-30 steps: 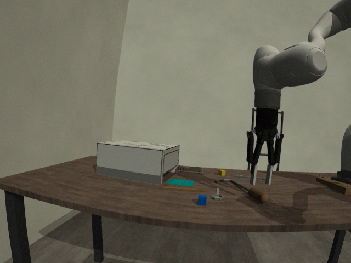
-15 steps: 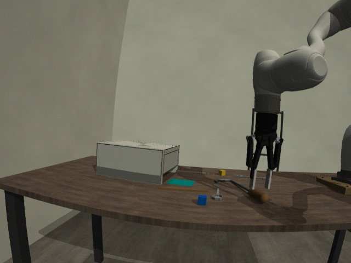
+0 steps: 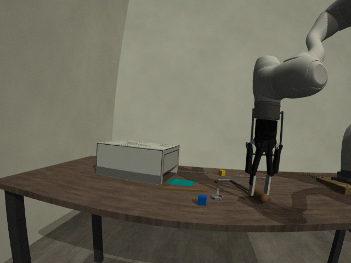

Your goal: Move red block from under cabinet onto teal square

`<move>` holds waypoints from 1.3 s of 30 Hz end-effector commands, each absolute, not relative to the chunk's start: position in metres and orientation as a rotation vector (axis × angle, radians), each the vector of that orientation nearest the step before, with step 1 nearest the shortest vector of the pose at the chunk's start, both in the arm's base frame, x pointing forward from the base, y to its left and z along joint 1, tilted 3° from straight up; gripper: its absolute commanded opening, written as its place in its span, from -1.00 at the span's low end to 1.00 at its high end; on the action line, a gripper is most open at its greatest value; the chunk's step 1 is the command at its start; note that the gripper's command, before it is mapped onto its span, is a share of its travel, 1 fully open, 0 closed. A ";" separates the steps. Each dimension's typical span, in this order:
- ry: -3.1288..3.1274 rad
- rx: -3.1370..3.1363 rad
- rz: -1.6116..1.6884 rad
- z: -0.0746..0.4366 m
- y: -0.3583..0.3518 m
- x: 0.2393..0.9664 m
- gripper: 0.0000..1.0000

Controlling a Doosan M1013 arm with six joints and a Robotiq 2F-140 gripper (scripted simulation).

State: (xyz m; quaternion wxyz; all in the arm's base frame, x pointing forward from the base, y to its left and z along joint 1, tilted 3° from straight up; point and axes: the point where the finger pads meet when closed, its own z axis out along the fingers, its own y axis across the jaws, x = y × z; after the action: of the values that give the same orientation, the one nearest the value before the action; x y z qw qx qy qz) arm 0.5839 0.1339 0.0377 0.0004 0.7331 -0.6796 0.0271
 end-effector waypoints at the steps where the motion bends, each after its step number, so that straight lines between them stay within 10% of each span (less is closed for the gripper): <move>1: -2.133 2.298 0.084 0.029 0.131 0.584 -0.31; 39: -2.133 2.298 0.084 0.018 0.130 0.584 -0.31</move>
State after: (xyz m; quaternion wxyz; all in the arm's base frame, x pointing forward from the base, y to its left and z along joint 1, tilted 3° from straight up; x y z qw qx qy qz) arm 0.5846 0.1332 0.0221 0.0005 0.7336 -0.6791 0.0271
